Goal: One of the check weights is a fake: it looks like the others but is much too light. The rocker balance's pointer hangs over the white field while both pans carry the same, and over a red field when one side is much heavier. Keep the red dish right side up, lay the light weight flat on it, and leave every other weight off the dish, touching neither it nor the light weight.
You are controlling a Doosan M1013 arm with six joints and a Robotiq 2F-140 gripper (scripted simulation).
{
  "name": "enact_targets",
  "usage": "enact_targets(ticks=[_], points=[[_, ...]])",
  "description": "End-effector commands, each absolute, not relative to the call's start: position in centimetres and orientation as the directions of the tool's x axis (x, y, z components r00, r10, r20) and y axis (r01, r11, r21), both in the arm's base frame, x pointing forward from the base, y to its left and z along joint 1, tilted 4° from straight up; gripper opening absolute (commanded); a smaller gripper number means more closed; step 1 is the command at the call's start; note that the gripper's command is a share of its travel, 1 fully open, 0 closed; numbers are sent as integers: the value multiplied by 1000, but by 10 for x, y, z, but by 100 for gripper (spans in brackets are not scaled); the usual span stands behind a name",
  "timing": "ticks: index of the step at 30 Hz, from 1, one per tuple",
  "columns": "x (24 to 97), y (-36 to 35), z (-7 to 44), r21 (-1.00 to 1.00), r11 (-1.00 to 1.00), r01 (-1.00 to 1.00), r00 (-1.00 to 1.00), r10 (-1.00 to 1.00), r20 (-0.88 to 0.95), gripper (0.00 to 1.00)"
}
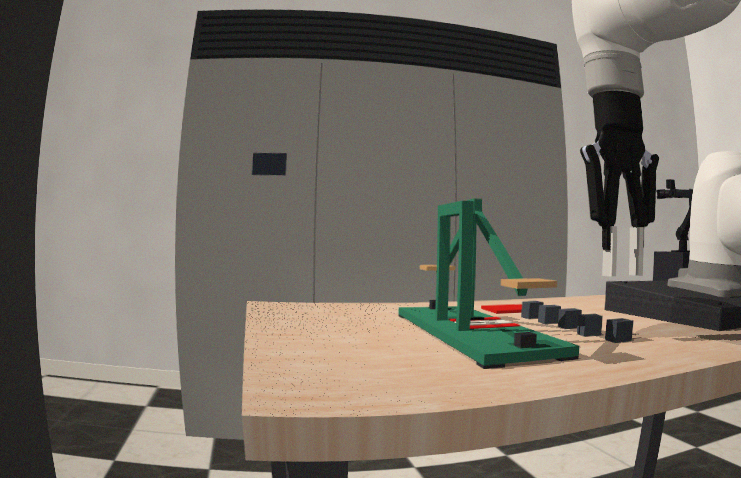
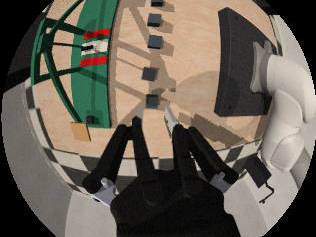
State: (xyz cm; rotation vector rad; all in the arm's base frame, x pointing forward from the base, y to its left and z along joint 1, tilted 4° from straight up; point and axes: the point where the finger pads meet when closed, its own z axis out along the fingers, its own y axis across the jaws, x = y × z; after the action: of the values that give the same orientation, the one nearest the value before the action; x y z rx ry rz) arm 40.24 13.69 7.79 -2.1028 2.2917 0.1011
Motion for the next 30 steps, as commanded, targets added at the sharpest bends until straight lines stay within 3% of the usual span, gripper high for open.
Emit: enact_targets(ticks=[1,30], points=[[404,138,79,26,80,-996,-81,-995,-61,35],[403,139,63,26,80,-996,-81,-995,-61,35]])
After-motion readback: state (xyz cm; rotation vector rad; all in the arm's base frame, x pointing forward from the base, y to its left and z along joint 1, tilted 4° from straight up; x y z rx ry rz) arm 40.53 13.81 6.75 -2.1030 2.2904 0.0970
